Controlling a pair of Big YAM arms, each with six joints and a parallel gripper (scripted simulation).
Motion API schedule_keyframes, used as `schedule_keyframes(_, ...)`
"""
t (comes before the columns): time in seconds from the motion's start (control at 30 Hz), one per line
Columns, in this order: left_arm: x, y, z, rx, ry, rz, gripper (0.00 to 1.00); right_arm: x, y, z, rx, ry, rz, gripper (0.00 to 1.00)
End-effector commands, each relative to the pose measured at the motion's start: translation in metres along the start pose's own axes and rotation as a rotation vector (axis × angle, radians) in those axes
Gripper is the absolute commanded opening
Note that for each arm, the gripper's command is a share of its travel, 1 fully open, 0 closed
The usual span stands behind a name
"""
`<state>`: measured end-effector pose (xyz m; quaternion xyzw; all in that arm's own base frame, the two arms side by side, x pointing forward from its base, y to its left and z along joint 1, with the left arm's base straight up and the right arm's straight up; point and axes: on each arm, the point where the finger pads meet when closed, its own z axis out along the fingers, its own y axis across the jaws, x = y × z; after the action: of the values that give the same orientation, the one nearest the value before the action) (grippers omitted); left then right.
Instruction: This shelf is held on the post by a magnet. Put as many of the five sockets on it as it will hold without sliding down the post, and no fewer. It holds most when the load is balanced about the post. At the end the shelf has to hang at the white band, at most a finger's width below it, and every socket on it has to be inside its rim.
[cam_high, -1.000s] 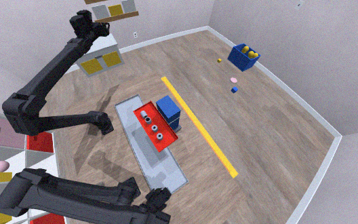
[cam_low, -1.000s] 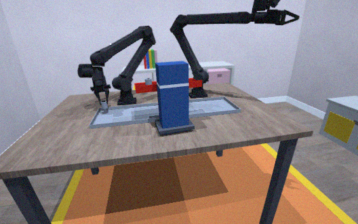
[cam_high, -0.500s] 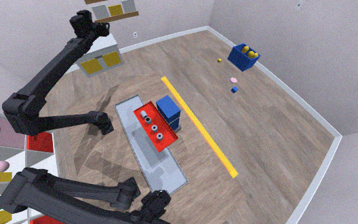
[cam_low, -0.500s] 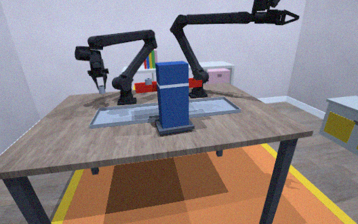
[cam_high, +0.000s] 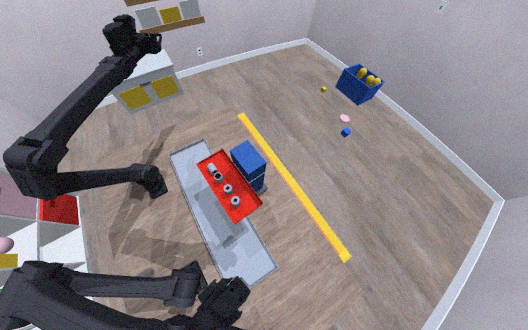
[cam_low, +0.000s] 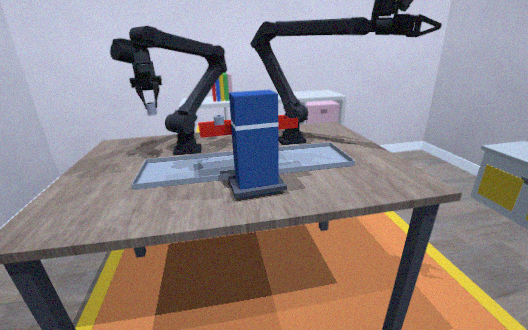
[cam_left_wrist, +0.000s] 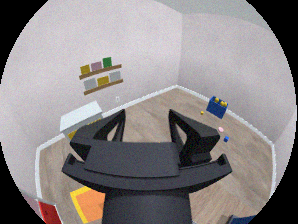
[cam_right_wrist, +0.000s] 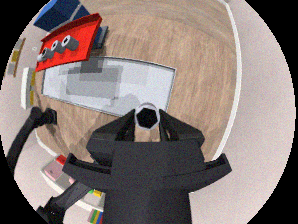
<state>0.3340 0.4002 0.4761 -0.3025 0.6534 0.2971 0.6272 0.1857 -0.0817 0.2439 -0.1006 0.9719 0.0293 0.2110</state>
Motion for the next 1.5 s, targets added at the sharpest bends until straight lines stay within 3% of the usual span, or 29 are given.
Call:
schedule_keyframes(0.0,-0.038,-0.002,-0.005,0.004,-0.082,-0.009,0.65,-0.035,0.009,-0.042,0.049,-0.033,0.013,0.27)
schedule_keyframes(0.53,-0.049,-0.005,-0.009,0.011,-0.098,-0.014,0.65,-0.068,0.036,-0.045,0.045,-0.055,0.04,0.27)
schedule_keyframes(0.6,-0.06,-0.016,-0.015,0.033,-0.105,-0.02,0.65,-0.074,0.041,-0.043,0.037,-0.053,0.07,0.27)
schedule_keyframes(0.7,-0.032,-0.041,-0.022,0.083,-0.039,-0.015,0.65,-0.085,0.055,-0.043,0.029,-0.056,0.084,0.27)
schedule_keyframes(1.1,-0.024,-0.117,-0.058,0.246,0.018,0.002,0.65,-0.118,0.097,-0.041,0.006,-0.048,0.072,0.27)
schedule_keyframes(1.47,-0.021,-0.191,-0.116,0.441,0.072,0.025,0.65,-0.184,0.173,-0.041,-0.016,-0.05,0.055,0.27)
